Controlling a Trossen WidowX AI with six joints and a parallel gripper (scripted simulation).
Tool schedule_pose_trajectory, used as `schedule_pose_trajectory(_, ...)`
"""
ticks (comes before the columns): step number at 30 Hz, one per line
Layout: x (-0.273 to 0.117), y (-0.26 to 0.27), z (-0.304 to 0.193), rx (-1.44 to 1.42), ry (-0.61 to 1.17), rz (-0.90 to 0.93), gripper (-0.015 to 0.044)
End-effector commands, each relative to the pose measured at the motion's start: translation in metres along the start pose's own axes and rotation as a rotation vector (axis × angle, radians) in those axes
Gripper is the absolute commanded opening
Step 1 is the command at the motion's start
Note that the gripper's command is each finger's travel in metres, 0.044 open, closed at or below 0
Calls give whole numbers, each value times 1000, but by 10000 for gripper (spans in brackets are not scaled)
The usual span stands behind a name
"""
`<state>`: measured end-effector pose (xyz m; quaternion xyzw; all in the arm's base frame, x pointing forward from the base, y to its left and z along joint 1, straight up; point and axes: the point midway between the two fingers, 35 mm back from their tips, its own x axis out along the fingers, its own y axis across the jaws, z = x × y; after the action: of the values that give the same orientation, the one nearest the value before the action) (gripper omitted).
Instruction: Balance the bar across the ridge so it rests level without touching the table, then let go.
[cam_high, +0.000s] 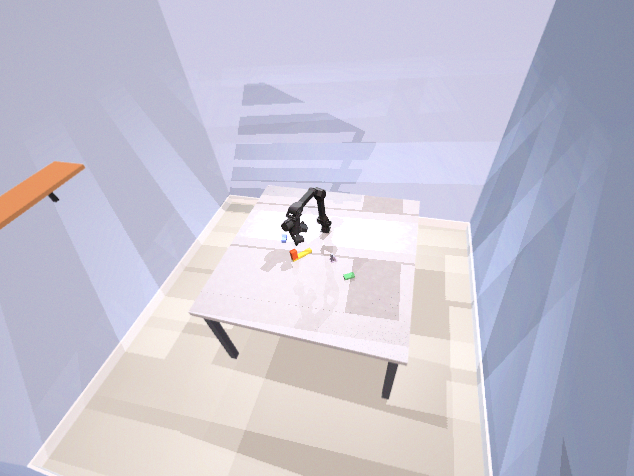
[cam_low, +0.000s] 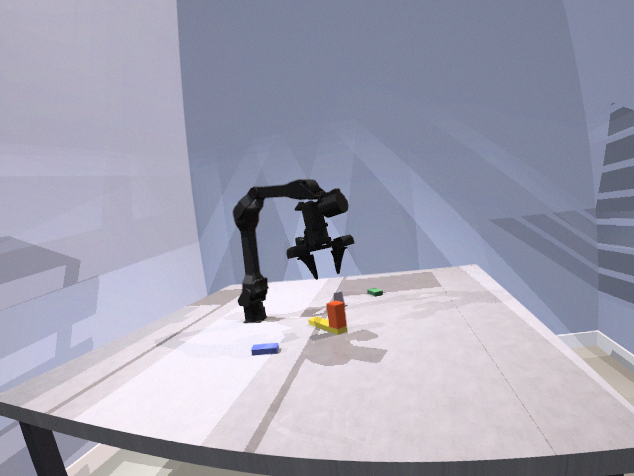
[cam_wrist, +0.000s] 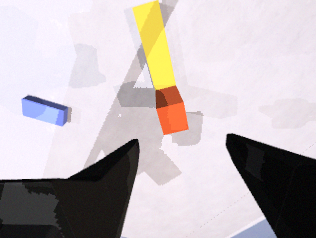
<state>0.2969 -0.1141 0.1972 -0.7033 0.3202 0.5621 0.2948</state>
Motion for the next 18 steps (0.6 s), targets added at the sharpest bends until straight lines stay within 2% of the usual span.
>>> schedule_pose_trajectory(1, 5, 6, 22, -130, -129, 21, 315)
schedule_pose_trajectory(11, 7, 8, 30, -175, -177, 26, 315)
schedule_pose_trajectory(18, 41, 6, 32, -175, -177, 26, 315)
